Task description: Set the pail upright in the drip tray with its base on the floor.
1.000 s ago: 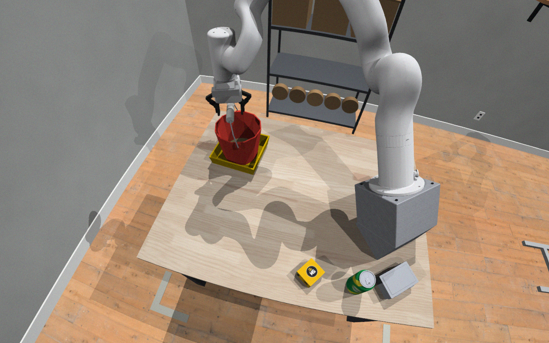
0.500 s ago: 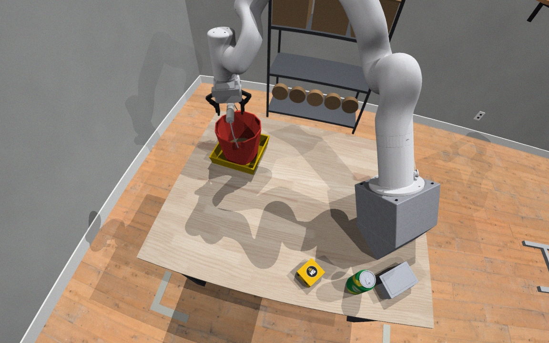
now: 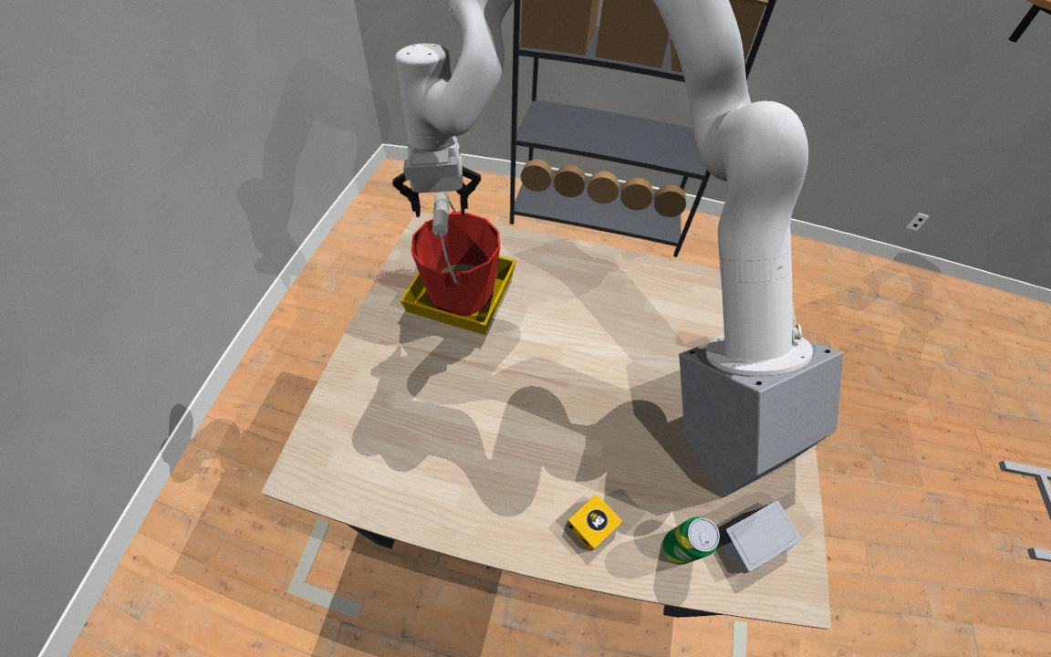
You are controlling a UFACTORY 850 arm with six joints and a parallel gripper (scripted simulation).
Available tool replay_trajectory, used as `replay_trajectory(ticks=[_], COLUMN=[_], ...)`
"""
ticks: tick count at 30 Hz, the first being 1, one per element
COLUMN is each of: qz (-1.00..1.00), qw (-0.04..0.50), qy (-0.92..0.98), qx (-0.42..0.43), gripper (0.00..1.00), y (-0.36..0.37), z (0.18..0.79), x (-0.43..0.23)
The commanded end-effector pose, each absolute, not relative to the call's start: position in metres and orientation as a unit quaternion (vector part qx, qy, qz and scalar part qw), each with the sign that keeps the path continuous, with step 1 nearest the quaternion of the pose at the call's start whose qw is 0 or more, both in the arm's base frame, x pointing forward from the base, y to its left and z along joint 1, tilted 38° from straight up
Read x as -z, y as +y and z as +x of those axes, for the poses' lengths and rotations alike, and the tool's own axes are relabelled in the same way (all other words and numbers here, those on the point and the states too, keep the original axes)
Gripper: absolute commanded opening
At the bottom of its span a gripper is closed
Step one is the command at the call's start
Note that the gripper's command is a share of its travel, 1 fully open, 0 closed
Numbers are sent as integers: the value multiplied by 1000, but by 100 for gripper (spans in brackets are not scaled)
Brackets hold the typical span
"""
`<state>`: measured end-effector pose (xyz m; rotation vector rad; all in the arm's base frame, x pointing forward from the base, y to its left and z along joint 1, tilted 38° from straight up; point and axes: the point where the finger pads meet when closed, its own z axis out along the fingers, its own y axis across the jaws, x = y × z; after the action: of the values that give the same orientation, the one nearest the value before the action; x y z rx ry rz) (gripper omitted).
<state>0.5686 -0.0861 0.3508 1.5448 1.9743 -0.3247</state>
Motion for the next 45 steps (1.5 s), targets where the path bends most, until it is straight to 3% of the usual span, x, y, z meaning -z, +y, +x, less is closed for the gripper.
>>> replay_trajectory(ticks=[1, 45], qz=[583, 583], qw=[303, 303], qy=[744, 744], qx=[122, 122], gripper=[100, 100], y=[-82, -50], z=[567, 548], x=[-357, -404])
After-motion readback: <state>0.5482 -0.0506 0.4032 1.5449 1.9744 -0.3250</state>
